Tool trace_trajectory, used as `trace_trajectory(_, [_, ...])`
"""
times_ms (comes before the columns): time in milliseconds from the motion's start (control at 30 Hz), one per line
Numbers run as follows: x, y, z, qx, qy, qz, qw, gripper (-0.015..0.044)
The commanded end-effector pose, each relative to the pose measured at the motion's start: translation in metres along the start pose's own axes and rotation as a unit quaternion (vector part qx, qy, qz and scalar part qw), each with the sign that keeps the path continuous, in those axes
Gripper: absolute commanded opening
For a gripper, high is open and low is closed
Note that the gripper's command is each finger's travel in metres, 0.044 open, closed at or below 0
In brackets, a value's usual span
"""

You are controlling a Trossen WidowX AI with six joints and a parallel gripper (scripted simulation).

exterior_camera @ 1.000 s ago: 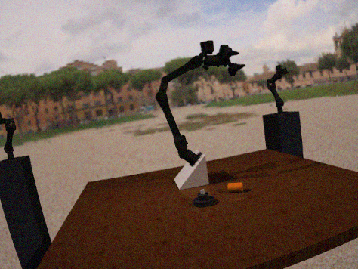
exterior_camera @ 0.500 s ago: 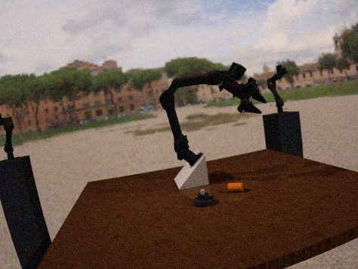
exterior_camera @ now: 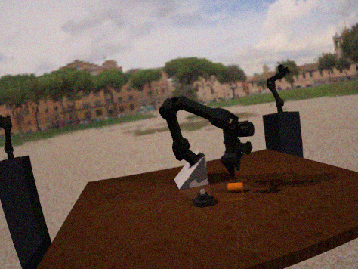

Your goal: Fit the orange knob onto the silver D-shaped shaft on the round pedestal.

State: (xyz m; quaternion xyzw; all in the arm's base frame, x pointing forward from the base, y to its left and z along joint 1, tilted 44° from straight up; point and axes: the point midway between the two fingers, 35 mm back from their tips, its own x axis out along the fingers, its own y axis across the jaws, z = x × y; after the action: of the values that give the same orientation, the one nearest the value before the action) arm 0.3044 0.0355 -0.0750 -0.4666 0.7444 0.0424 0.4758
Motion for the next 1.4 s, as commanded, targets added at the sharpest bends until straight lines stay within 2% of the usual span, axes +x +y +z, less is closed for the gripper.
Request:
trace_trajectory(0, [0.002, -0.003, -0.005, -0.024, 0.012, -0.008, 1.000, 0.0440])
trace_trajectory(133, [0.004, -0.003, -0.005, -0.024, 0.012, -0.008, 1.000, 0.0440])
trace_trajectory(267, [0.026, -0.004, -0.006, -0.024, 0.012, -0.008, 1.000, 0.0440])
trace_trajectory(1367, [0.072, -0.006, -0.008, -0.024, 0.013, -0.009, 1.000, 0.0440])
